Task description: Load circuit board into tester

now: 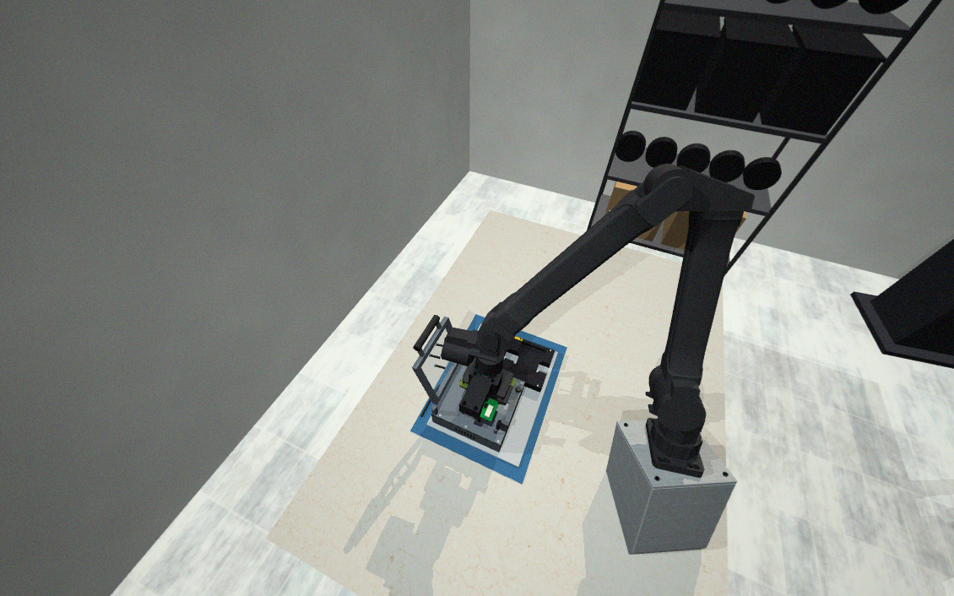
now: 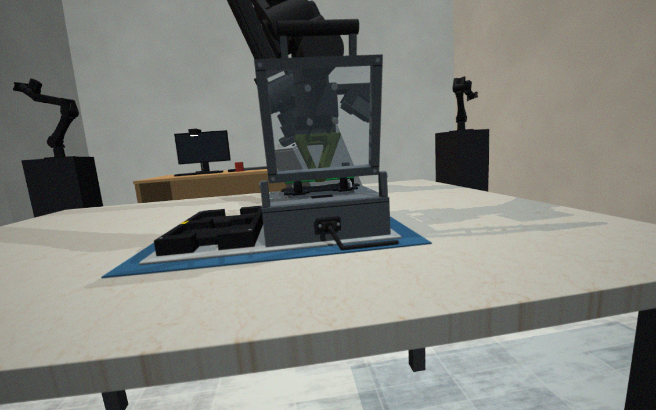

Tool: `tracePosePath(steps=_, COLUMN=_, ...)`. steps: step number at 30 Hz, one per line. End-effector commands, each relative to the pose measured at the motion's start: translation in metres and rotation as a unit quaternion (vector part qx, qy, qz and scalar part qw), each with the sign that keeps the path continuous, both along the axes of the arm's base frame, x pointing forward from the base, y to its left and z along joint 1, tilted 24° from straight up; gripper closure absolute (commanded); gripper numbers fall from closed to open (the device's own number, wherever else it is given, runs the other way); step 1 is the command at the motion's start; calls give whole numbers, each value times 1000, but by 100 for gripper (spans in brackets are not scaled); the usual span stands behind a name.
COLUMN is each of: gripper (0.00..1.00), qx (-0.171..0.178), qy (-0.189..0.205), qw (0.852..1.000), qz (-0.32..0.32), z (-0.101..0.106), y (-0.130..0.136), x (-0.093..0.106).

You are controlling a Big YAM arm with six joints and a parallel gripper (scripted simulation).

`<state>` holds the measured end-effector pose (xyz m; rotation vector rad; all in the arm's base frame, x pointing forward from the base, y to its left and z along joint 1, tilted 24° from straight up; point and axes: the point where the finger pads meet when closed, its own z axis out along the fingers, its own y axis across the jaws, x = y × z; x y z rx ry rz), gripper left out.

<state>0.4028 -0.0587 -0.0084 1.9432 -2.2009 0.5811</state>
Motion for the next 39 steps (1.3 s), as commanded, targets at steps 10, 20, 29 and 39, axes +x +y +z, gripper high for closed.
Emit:
tracePosePath(steps=10, gripper=28, qx=2, qy=-10, qw=1000, qz=-1, z=3, y=-6, x=11)
tracePosePath(steps=20, gripper=28, qx=2, qy=-10, qw=1000, qz=-1, z=3, y=-6, x=10)
tracePosePath(steps=29, gripper=28, qx=2, qy=-8, qw=1000, qz=-1, z=2, y=-6, x=7)
tracePosePath(steps=39, gripper=28, qx=2, qy=-7, qw=1000, qz=-1, z=1, y=-6, x=5)
